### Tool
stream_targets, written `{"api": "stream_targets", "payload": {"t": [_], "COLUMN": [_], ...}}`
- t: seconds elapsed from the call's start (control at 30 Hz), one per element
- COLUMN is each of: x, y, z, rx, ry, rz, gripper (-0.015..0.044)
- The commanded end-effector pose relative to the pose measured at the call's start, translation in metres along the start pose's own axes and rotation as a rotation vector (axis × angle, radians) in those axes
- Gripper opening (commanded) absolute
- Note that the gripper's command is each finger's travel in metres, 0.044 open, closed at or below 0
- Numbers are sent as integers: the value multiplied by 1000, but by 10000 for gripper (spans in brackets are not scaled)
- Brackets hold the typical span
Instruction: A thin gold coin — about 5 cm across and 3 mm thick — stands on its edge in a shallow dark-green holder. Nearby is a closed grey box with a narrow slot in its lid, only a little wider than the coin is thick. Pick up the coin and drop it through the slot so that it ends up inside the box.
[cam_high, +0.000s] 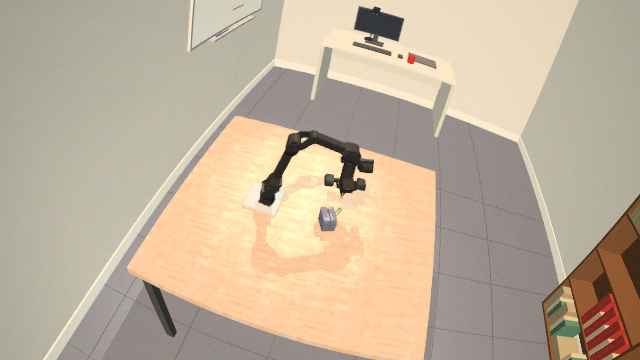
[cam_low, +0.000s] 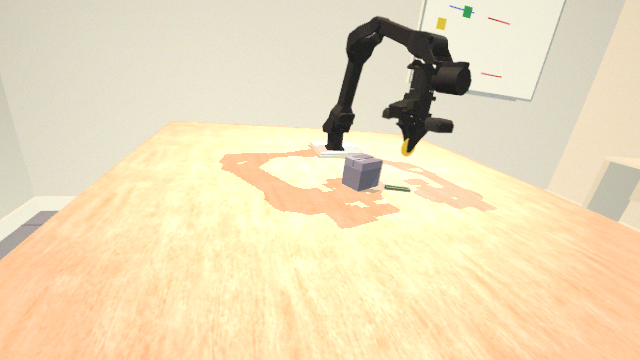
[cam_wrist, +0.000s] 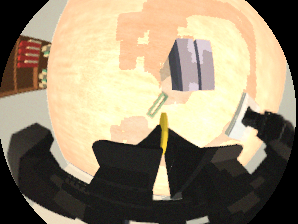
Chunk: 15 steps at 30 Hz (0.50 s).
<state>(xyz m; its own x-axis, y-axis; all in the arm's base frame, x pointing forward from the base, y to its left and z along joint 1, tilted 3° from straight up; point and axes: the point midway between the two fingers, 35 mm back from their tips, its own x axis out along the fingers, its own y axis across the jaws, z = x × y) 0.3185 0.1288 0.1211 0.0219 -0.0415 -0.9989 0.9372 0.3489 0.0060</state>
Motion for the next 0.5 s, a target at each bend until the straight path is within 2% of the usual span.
{"api": "stream_targets", "payload": {"t": [0.0, 0.47], "x": [0, -1], "y": [-1, -6], "z": [-1, 10], "rx": [-143, -198], "ry": [-1, -2], "rz": [-3, -2], "gripper": [0, 0]}}
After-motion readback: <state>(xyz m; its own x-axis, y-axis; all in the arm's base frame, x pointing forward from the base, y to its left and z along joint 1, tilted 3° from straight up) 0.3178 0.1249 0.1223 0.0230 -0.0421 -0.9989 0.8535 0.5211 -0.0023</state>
